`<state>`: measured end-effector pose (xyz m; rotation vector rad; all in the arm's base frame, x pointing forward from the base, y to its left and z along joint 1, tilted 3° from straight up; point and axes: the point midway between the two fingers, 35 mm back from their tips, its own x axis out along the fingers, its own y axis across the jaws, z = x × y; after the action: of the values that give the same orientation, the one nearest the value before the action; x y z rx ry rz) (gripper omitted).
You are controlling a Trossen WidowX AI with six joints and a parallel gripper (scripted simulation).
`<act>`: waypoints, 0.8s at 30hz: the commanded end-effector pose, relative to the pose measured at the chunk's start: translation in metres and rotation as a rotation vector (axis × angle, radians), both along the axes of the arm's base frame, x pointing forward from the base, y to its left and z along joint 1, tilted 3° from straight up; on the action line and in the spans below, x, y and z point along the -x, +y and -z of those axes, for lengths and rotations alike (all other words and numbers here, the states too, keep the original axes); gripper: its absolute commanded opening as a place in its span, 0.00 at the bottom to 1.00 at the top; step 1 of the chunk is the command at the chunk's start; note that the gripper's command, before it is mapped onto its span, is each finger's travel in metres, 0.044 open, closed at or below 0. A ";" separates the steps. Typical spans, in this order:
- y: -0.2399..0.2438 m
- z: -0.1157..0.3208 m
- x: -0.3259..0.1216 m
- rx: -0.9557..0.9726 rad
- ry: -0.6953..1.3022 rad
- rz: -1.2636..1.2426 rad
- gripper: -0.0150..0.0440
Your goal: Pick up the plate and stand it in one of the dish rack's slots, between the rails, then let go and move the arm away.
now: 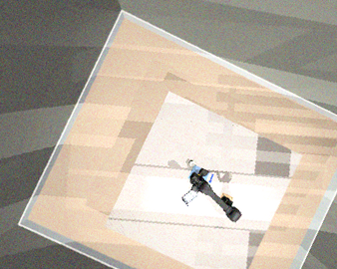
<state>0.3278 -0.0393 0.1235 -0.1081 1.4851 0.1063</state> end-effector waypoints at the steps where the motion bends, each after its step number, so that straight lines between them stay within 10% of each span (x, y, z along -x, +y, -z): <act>1: -0.001 -0.016 -0.002 0.004 -0.009 -0.004 0.25; 24: -0.001 -0.096 0.001 0.007 -0.032 -0.003 0.25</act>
<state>0.3265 -0.0397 0.2113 -0.1113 1.4598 0.1016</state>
